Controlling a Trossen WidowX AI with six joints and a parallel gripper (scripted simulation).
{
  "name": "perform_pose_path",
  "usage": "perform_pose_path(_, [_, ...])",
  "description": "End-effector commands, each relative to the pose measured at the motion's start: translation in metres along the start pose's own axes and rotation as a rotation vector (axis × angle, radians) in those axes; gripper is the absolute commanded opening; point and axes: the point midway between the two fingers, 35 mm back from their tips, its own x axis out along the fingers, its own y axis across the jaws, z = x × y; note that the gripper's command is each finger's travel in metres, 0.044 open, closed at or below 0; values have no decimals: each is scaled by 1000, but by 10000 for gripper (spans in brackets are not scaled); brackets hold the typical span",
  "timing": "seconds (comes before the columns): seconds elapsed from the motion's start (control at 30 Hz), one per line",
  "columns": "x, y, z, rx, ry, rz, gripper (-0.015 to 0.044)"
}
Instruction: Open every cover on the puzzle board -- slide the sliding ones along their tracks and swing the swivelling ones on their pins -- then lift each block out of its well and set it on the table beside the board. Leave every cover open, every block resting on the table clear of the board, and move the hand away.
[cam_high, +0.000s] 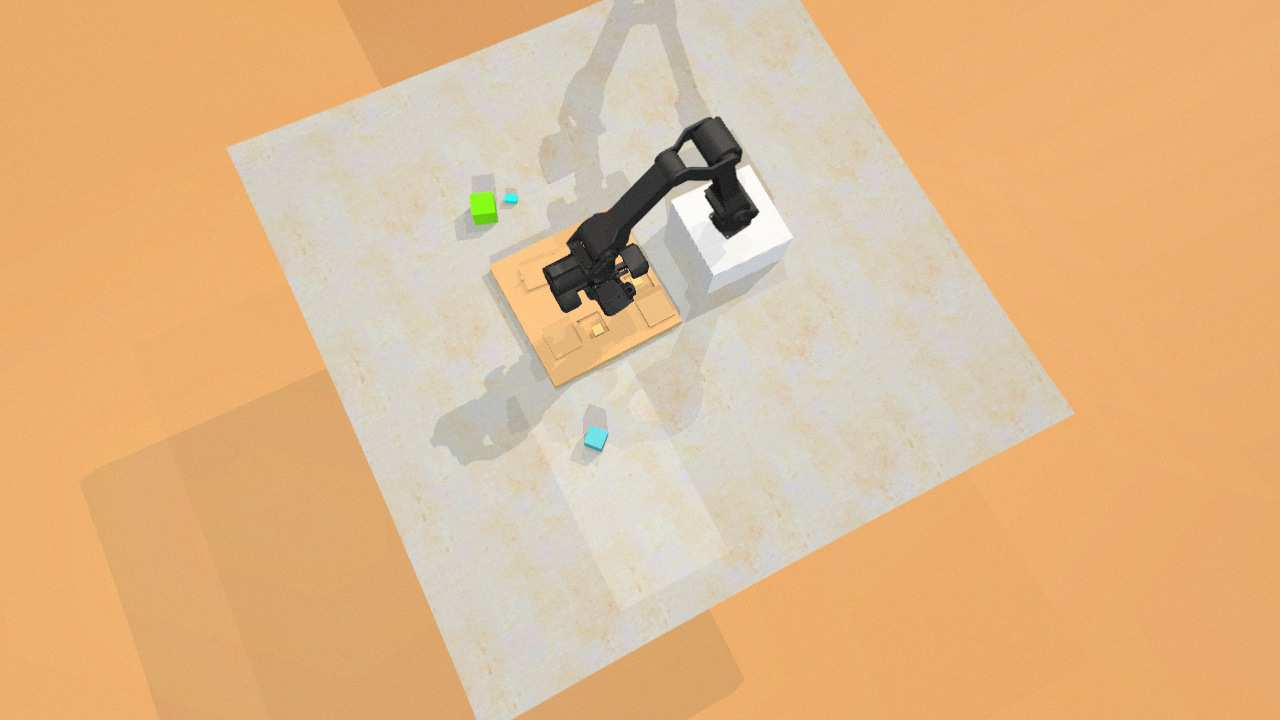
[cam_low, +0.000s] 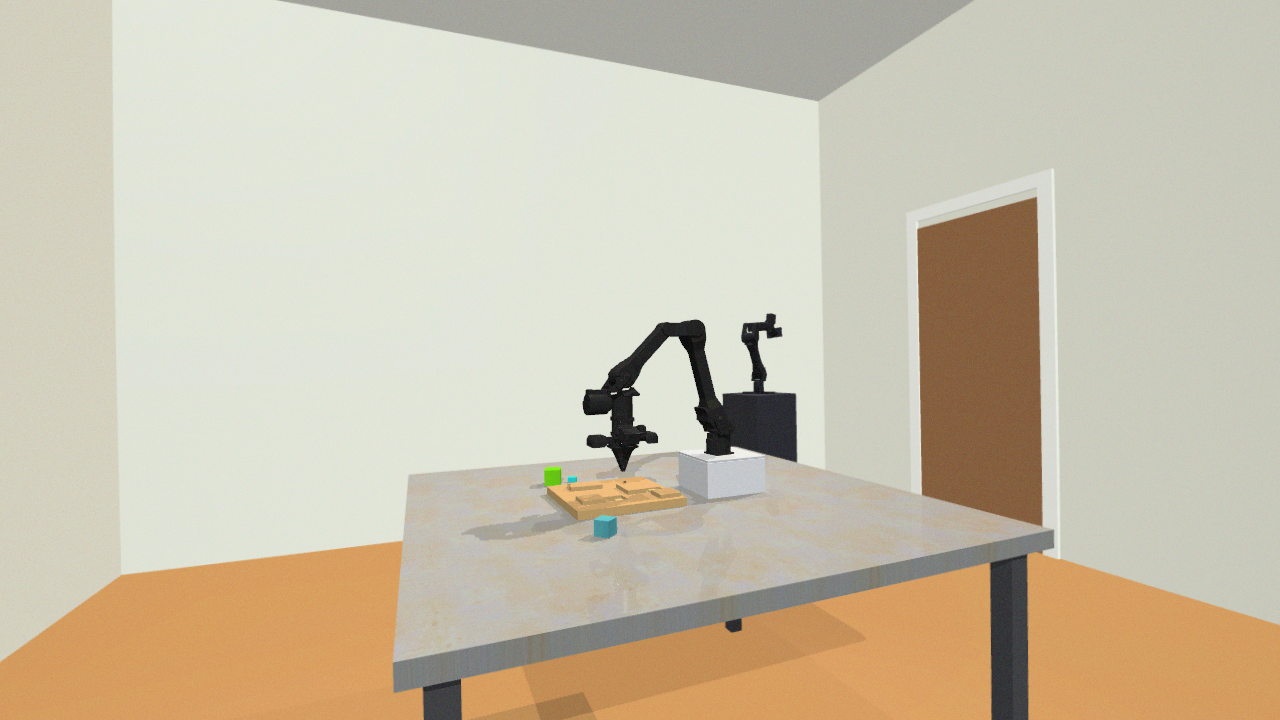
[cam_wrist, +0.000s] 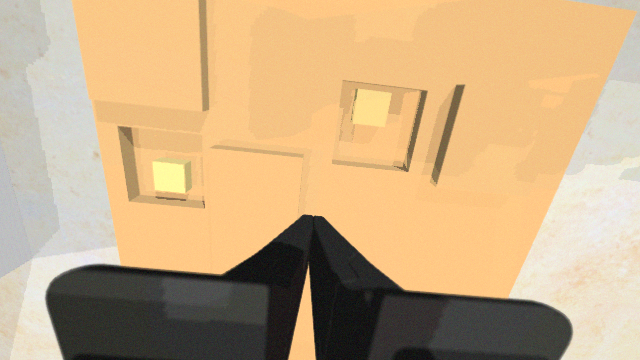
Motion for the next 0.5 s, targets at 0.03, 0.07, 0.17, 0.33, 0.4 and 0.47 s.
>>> perform_pose_path(0.03, [0,0,0,-4,-3,2,0])
perform_pose_path(0.07, [0,0,0,-4,-3,2,0])
perform_pose_path(0.17, [1,0,0,-4,-3,2,0])
perform_pose_path(0.33, [4,0,0,-4,-3,2,0])
perform_pose_path(0.4, [6,0,0,-4,-3,2,0])
perform_pose_path(0.47, [8,0,0,-4,-3,2,0])
